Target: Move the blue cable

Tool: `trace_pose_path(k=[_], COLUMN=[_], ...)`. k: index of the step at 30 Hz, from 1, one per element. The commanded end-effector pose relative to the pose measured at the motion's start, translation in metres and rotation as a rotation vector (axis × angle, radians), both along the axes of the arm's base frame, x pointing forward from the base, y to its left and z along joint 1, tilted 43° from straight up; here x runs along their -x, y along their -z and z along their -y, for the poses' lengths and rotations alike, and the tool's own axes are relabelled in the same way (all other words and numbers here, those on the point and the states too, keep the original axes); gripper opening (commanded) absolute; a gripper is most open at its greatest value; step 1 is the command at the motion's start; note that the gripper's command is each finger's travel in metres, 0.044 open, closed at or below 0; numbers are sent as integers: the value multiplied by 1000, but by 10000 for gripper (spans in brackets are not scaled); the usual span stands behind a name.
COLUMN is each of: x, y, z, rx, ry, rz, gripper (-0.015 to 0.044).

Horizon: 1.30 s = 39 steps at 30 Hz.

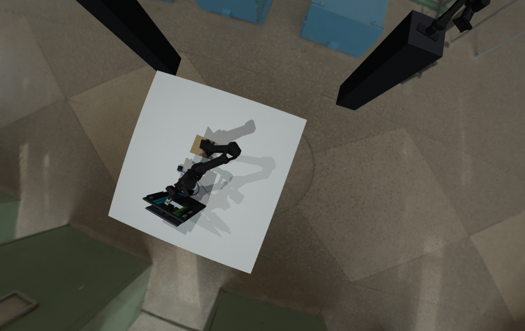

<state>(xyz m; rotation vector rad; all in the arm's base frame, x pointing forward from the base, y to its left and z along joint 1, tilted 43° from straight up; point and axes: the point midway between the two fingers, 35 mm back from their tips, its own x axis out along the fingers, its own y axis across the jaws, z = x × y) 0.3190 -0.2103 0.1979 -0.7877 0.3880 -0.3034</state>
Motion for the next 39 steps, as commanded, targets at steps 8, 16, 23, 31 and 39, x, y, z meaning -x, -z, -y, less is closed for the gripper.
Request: trace_pose_path(k=[8, 16, 23, 31, 39], x=[7, 11, 15, 19, 23], y=[-1, -1, -1, -1, -1], z=[-1, -2, -2, -3, -4], rx=[7, 7, 7, 7, 7], ry=[0, 0, 0, 0, 0], rz=[0, -1, -1, -1, -1], gripper=[0, 0, 0, 0, 0])
